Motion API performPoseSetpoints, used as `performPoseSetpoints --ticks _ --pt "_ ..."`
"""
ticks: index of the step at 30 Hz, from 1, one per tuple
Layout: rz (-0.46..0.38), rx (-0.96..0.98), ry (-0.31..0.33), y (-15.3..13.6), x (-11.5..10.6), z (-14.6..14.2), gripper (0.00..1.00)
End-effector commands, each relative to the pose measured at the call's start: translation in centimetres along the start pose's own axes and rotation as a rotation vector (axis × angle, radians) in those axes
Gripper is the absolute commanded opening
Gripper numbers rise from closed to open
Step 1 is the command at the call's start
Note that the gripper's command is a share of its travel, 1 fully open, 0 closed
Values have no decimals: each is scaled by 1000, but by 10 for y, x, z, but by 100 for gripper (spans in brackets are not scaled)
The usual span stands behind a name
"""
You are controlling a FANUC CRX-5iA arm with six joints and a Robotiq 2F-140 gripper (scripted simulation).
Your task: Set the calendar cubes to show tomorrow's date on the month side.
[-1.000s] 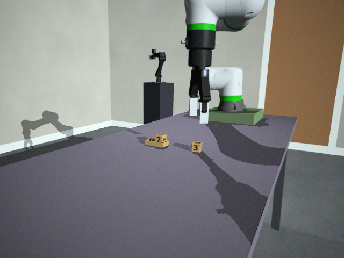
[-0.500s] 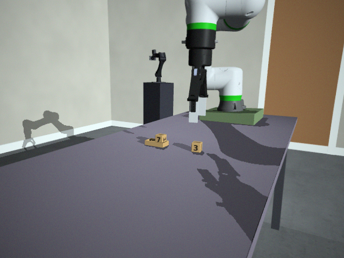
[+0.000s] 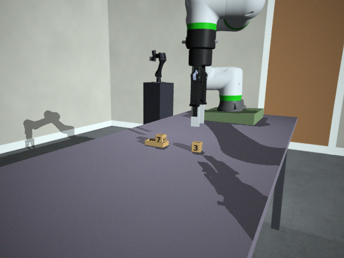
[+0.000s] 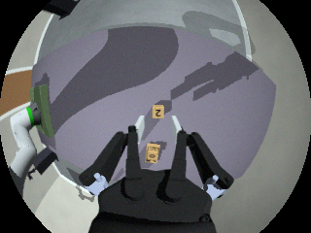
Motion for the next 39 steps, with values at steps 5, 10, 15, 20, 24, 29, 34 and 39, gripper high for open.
performPoseSetpoints --ticks 5,10,15,20,24,29,34,39 --pt "0 0 -1 0 0 0 36" --pt "0 0 -1 0 0 0 36" --pt "0 0 -1 0 0 0 36" --pt "0 0 -1 0 0 0 36" --pt "0 0 -1 0 0 0 36" --pt "0 0 -1 0 0 0 36" --pt "0 0 -1 0 1 0 36" --pt "0 0 -1 0 4 0 36"
Point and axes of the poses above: the point where the finger pads meet when closed, its own x axis out along the fingers, its own z axis across the jaws, y = z × x, the point moved 10 cm from there along -x, back along the fingers, and after that the axes turned 12 degrees about x, right-handed, at the moved point
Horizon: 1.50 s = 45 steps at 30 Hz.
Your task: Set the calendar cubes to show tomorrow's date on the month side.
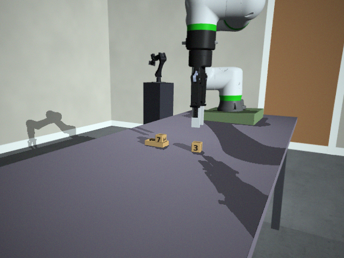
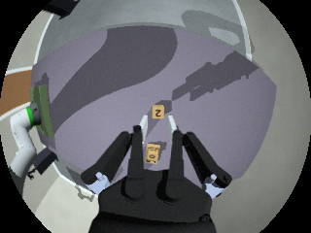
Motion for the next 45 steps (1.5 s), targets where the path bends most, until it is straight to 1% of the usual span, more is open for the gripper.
performPoseSetpoints --ticks 1,8,23,25,34,45 --pt "0 0 -1 0 2 0 36" --pt "0 0 -1 0 7 0 36" --pt "0 0 -1 0 30 0 36" --pt "0 0 -1 0 30 0 36" --pt "0 0 -1 0 42 0 36" --pt "0 0 -1 0 48 0 36"
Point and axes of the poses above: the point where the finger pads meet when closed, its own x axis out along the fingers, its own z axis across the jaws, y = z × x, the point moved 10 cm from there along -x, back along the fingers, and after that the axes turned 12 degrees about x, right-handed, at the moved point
